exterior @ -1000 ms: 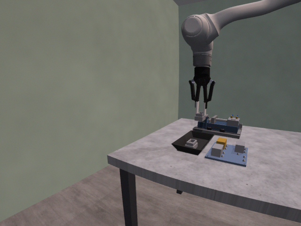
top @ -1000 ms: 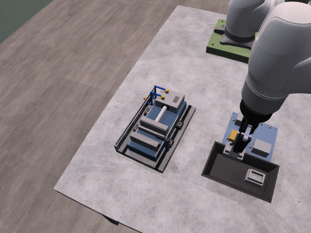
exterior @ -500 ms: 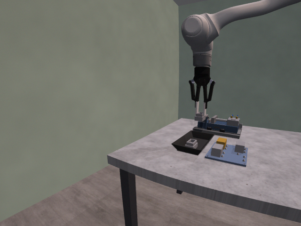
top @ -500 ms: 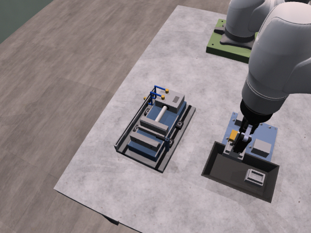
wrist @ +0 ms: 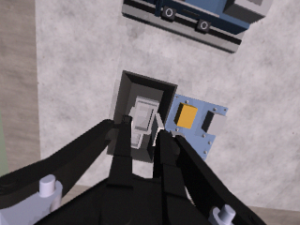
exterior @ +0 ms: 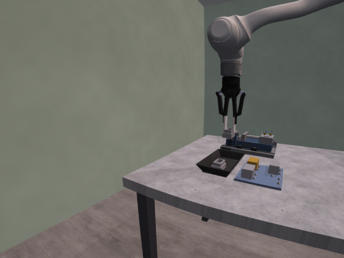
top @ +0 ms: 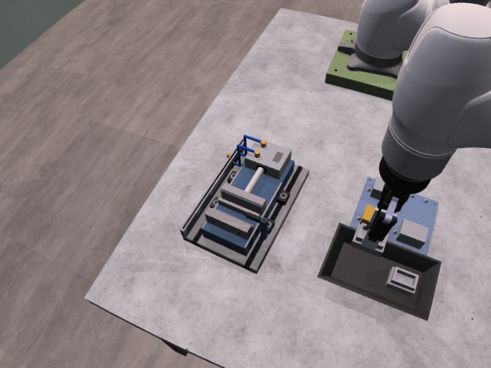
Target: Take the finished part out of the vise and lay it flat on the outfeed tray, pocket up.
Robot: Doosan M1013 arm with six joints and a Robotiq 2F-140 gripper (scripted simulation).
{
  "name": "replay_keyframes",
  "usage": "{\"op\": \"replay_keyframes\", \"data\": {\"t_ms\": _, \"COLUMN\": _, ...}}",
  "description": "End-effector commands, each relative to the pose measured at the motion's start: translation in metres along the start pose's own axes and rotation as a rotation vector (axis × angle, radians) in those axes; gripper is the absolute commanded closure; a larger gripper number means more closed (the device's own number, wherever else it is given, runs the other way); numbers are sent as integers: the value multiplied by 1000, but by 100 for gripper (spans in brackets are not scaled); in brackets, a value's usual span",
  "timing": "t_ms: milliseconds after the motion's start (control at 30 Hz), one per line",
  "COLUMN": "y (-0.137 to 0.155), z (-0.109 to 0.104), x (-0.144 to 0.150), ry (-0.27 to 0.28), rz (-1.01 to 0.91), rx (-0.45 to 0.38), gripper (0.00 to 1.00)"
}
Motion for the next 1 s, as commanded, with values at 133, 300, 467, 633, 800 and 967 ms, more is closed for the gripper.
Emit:
{"op": "replay_keyframes", "data": {"t_ms": 133, "y": 0, "z": 0, "x": 0, "ry": 0, "rz": 0, "rx": 0, "gripper": 100}}
{"op": "replay_keyframes", "data": {"t_ms": 300, "y": 0, "z": 0, "x": 0, "ry": 0, "rz": 0, "rx": 0, "gripper": 100}}
{"op": "replay_keyframes", "data": {"t_ms": 467, "y": 0, "z": 2, "x": 0, "ry": 0, "rz": 0, "rx": 0, "gripper": 100}}
{"op": "replay_keyframes", "data": {"t_ms": 633, "y": 0, "z": 4, "x": 0, "ry": 0, "rz": 0, "rx": 0, "gripper": 100}}
{"op": "replay_keyframes", "data": {"t_ms": 800, "y": 0, "z": 8, "x": 0, "ry": 0, "rz": 0, "rx": 0, "gripper": 100}}
{"op": "replay_keyframes", "data": {"t_ms": 967, "y": 0, "z": 14, "x": 0, "ry": 0, "rz": 0, "rx": 0, "gripper": 100}}
Point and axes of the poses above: the point where the finger pads meet when closed, its own z axis out along the fingers, its own x axis across the jaws, y = z × x, the point moved 1 cm from there along -z, back along the fingers, and after that the axes turned 14 degrees about z, right-handed, at the moved point
